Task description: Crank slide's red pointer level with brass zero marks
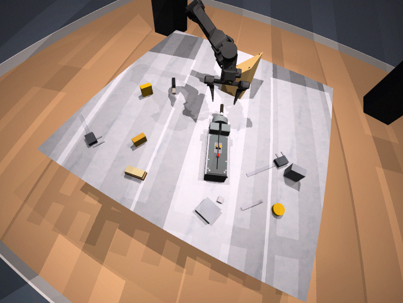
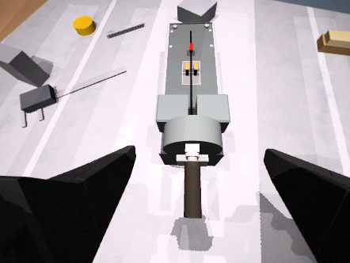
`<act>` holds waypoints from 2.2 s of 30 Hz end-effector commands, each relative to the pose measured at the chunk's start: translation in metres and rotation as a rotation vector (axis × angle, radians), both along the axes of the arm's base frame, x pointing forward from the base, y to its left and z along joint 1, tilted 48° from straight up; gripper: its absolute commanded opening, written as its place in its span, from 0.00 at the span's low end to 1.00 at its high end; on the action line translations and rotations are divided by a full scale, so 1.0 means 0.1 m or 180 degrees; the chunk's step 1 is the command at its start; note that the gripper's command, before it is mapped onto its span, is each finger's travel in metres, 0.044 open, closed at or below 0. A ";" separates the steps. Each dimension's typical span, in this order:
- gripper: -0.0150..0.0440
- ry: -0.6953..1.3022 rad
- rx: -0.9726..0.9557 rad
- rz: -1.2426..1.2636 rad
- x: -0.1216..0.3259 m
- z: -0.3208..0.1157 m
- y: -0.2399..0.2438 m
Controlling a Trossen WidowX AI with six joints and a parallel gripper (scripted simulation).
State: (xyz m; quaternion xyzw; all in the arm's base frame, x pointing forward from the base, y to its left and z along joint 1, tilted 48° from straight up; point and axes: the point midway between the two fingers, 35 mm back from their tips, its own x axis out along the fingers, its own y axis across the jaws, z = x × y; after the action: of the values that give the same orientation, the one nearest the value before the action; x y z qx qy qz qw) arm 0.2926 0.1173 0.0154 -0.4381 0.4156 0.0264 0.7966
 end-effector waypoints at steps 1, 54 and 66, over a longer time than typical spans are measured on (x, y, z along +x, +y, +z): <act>1.00 0.0024 -0.0004 0.0014 -0.02 -0.11 -0.11; 0.56 0.0021 -0.0013 0.0014 -0.02 -0.53 -0.58; 0.25 0.0021 -0.0013 0.0014 -0.02 -0.53 -0.58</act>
State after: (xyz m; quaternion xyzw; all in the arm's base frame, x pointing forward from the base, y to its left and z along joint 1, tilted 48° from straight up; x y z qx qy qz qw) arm 0.2905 0.0586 -0.0378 -0.4397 0.4181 0.0281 0.7944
